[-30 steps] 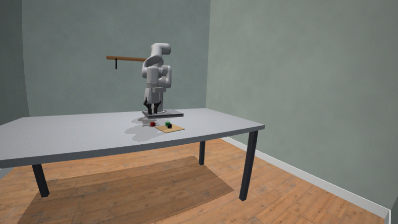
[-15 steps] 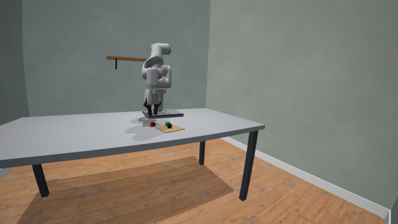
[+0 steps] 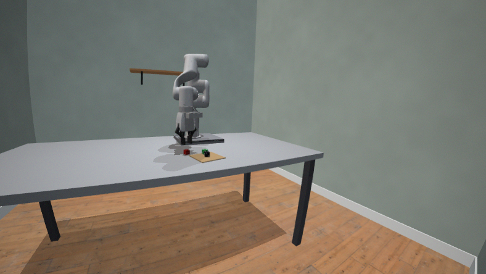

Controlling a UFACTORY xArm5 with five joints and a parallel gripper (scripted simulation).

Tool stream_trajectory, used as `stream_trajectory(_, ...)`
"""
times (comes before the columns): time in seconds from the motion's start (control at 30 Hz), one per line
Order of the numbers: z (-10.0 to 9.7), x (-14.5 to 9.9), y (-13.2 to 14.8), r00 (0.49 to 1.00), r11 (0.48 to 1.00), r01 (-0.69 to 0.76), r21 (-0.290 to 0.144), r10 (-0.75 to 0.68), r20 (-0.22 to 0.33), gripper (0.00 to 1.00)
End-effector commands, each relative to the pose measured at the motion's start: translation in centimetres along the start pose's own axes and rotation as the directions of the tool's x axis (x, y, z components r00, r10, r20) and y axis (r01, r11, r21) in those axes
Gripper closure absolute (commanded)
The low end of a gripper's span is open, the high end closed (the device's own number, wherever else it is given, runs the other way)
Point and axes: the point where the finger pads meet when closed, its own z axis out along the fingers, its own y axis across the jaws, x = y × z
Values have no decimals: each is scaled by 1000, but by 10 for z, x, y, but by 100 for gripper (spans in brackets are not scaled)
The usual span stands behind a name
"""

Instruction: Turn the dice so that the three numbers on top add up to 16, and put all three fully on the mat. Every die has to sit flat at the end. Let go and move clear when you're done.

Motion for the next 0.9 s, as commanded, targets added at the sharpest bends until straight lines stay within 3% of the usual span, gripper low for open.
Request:
stream_trajectory(0.0, 6, 1, 1, 1000, 1000, 0, -2, 0, -2, 58)
stream_trajectory(0.87, 25, 0, 2, 1000, 1000, 0, -2, 0, -2, 58)
